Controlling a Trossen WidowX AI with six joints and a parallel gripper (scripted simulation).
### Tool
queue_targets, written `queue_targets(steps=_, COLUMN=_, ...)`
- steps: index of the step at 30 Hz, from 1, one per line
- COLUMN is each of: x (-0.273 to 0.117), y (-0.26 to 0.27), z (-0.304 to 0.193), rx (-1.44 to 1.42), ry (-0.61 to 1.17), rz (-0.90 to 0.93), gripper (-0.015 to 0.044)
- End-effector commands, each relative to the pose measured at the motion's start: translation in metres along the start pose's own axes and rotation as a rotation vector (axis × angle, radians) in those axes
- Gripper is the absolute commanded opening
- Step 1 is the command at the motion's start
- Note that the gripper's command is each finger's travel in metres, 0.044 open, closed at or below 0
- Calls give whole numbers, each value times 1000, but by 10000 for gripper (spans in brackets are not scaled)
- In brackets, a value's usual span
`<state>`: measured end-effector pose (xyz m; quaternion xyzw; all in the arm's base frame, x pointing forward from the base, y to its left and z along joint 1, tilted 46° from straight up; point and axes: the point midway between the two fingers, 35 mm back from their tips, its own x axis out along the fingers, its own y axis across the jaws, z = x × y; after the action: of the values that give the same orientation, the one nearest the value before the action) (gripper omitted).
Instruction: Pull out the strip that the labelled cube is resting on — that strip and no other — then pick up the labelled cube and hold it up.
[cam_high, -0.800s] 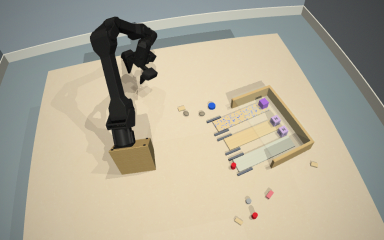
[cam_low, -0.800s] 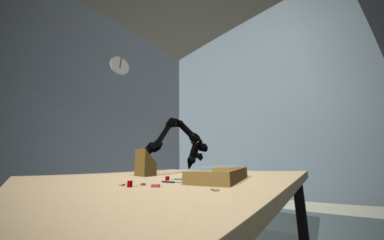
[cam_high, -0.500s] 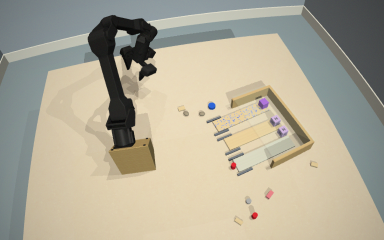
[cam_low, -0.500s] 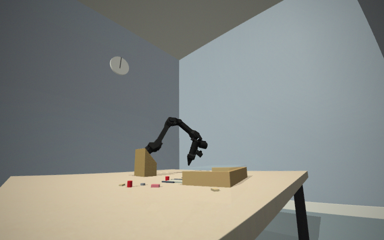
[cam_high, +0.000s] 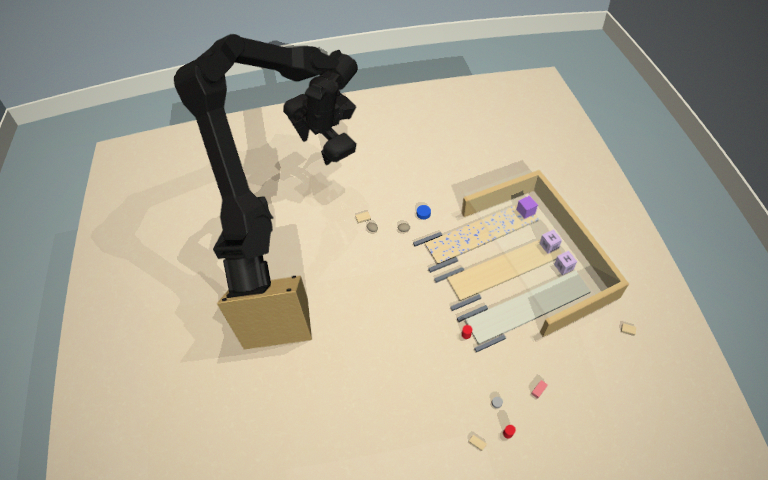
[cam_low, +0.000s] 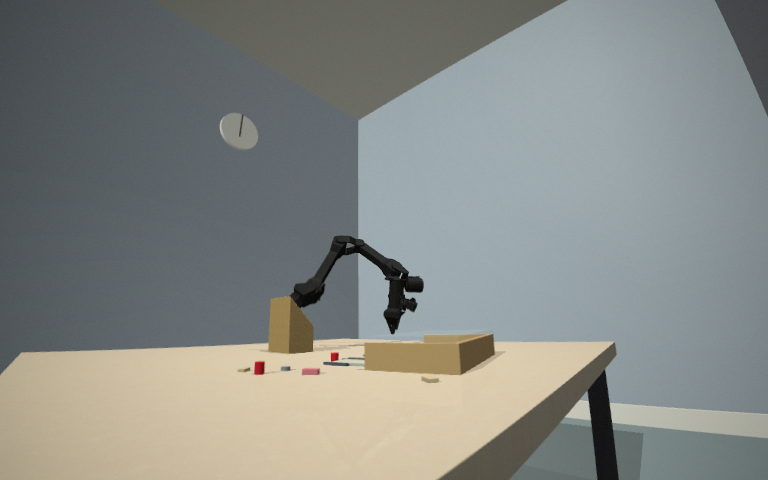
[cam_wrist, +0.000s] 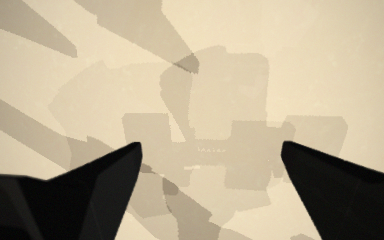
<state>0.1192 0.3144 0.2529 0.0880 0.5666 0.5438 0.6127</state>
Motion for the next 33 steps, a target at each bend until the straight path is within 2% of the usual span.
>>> queue_targets(steps=1, x=-8, y=-52, z=25, rx=62, ry=-115, rz=-24, gripper=400)
queue_targets(steps=6, x=-36, y=-136, z=51, rx=144, ry=-318, rz=-68, gripper=400)
queue_targets(steps=10, x=-68, y=-201, z=53, rx=201, ry=-480, rz=-114, gripper=400)
queue_targets(steps=19, x=-151, y=-319, z=2, rx=305, ry=-835, rz=-258, gripper=400)
queue_targets(steps=26, x=-199, y=-366, z=-66, rx=362, ry=-1069, rz=-396, gripper=400)
queue_targets(steps=33, x=-200, y=-367, z=-68, rx=363, ry=-1075, rz=-400, gripper=400)
